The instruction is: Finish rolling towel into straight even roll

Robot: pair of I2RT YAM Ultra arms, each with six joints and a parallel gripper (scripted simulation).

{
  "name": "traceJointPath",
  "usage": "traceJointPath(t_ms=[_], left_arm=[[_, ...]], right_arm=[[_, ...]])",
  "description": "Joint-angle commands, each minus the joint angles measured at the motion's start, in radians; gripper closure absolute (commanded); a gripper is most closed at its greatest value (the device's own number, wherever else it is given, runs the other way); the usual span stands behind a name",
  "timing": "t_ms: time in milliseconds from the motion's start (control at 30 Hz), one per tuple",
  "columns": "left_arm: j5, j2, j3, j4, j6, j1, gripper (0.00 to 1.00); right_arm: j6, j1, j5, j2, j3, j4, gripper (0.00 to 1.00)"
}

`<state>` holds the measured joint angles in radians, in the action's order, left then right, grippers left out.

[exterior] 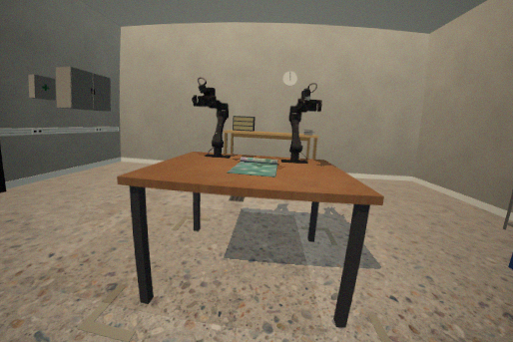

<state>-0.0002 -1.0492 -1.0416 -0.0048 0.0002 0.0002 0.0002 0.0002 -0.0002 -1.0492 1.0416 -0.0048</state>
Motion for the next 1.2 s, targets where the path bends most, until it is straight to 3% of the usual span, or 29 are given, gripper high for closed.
traceJointPath(t_ms=[0, 233, 533, 600, 1000, 1167], left_arm=[[0.000, 0.009, -0.012, -0.001, -0.002, 0.000, 0.00], [0.046, 0.030, 0.038, -0.002, 0.026, 0.008, 0.00], [0.241, 0.154, 0.192, -0.030, 0.155, 0.038, 0.01], [0.241, 0.154, 0.192, -0.030, 0.155, 0.038, 0.01], [0.598, 0.342, 0.407, -0.202, 0.488, 0.074, 0.01], [0.666, 0.373, 0.447, -0.276, 0.602, 0.062, 0.01]], right_arm=[[-0.002, 0.000, 0.000, 0.010, 0.016, 0.010, 0.00], [-0.025, 0.004, -0.030, 0.027, -0.035, -0.005, 0.00], [-0.143, 0.034, -0.152, 0.142, -0.179, -0.040, 0.01], [-0.143, 0.034, -0.152, 0.142, -0.179, -0.040, 0.01], [-0.402, 0.178, -0.308, 0.318, -0.388, -0.195, 0.01], [-0.469, 0.249, -0.316, 0.344, -0.430, -0.244, 0.01]])
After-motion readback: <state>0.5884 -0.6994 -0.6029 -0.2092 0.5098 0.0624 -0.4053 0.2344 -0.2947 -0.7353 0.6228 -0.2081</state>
